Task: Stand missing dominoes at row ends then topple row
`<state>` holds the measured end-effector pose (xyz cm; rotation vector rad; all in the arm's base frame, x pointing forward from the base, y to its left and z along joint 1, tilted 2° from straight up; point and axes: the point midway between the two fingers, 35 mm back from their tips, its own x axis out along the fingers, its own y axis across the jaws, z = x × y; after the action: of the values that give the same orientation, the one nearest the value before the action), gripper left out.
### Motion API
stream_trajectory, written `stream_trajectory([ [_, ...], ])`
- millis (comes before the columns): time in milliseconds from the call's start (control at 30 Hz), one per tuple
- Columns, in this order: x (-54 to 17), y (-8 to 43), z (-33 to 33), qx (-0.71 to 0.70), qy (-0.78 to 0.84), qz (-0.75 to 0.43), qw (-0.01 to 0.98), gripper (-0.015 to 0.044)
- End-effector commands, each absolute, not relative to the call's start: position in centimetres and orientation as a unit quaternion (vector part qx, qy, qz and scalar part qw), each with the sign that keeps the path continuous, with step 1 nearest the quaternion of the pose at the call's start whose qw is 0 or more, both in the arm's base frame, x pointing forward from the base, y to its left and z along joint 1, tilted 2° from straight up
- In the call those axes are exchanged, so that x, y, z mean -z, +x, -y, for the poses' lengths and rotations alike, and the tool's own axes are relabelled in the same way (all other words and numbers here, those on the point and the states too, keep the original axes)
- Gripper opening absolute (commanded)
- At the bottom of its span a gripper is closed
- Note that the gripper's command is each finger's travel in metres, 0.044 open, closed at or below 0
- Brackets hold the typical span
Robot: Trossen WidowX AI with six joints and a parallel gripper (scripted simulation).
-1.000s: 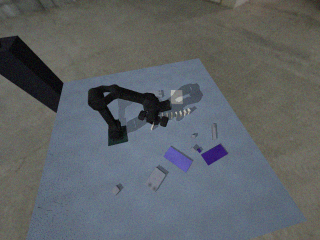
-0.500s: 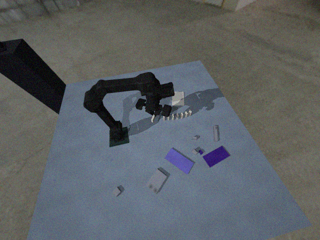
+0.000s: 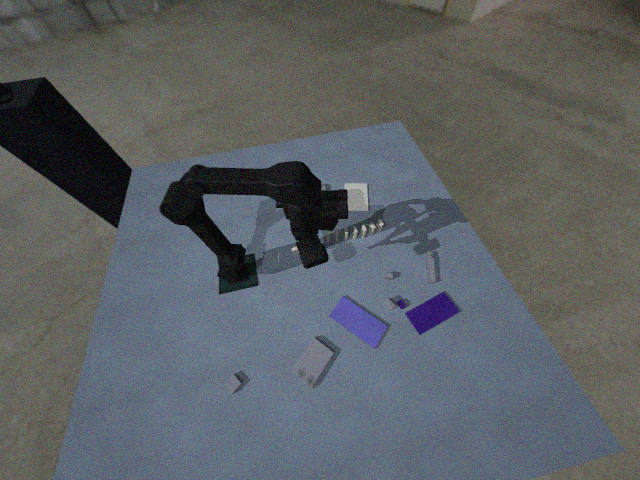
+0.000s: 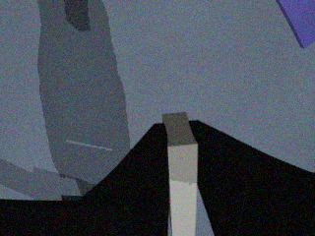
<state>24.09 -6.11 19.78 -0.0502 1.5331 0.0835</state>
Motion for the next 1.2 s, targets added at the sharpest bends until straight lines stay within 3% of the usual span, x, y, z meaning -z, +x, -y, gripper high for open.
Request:
stream_trajectory([
  [0,-19.6,20.5,10.3,0.255,0.276,-0.648,0.662,0.0028],
  [167,-19.4,18.5,12.2,0.393,0.417,-0.575,0.584,0.0028],
  [733,-19.4,18.5,12.1,0.395,0.416,-0.575,0.583,0.0028],
  [1167,-16.7,17.0,11.4,0.508,0.334,-0.566,0.557,0.0028],
])
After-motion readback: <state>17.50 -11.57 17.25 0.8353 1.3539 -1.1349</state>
